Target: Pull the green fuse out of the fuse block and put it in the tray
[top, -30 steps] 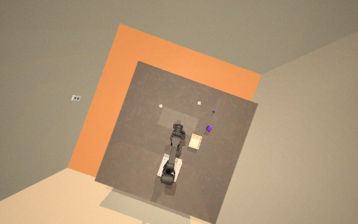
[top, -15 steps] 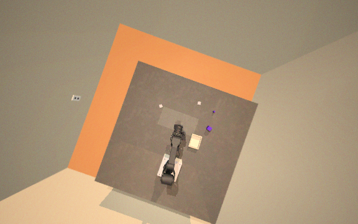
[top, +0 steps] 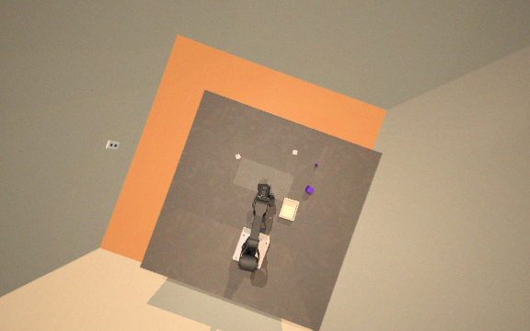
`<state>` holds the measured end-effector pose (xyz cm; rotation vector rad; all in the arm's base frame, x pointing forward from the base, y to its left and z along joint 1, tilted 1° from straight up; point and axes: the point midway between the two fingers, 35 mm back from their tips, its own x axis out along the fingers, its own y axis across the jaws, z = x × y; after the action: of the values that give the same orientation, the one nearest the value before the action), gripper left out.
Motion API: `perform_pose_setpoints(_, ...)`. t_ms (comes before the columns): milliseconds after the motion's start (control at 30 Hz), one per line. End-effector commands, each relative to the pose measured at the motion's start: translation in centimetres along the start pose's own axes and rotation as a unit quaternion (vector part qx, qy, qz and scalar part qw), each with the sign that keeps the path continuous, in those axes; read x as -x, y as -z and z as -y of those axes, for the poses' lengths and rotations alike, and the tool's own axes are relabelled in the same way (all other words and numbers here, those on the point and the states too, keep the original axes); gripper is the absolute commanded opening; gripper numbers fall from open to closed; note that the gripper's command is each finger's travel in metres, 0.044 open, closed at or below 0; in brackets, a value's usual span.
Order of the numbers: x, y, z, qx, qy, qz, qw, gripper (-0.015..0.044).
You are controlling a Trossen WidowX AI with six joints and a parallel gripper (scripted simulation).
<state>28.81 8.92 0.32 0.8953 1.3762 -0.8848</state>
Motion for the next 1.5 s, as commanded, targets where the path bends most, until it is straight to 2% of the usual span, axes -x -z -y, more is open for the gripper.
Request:
perform_pose_setpoints(0, -0.6, 0.0, 0.2, -0.002, 0.003, 0.002, 1.000, 0.0072)
perform_pose_setpoints(1267, -2.3, 0.0, 0.3, -0.002, 0.003, 0.002, 1.000, 0.0072)
perform_pose_setpoints(1467, -2.2, 0.1, 0.3, 0.000, 0.003, 0.000, 1.000, 0.0032)
